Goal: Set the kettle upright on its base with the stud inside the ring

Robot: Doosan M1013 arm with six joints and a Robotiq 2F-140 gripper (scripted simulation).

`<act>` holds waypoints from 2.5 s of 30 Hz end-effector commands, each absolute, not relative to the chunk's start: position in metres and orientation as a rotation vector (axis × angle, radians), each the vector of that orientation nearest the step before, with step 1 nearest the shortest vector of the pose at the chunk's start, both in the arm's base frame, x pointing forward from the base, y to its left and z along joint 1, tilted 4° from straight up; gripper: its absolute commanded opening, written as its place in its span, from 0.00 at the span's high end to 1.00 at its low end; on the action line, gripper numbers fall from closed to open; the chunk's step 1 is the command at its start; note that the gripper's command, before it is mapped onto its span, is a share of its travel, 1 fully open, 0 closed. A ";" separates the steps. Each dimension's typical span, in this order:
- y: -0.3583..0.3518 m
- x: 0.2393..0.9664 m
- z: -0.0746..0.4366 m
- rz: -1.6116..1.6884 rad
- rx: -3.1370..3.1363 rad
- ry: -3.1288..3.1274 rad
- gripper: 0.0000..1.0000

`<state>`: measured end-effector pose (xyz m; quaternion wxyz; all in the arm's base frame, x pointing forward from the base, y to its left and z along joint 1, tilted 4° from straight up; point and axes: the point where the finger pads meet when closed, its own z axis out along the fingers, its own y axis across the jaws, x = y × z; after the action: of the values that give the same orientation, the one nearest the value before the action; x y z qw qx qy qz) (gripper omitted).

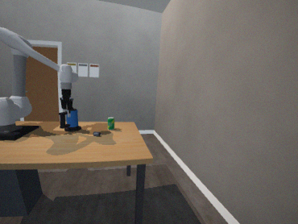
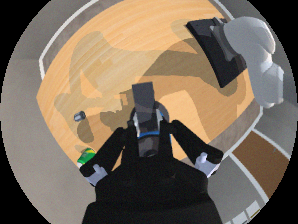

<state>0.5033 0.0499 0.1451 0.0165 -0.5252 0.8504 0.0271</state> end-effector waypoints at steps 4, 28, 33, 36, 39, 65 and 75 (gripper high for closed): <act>0.050 0.504 0.146 0.084 -1.632 2.643 0.90; 0.050 0.504 0.143 0.084 -1.632 2.643 0.90; 0.050 0.504 0.143 0.084 -1.632 2.643 0.90; 0.050 0.504 0.143 0.084 -1.632 2.643 0.90; 0.050 0.504 0.143 0.084 -1.632 2.643 0.90; 0.050 0.504 0.139 0.084 -1.632 2.643 0.90; 0.051 0.504 0.137 0.084 -1.632 2.643 0.90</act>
<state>0.5033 0.0504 0.1364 0.0165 -0.5252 0.8504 0.0271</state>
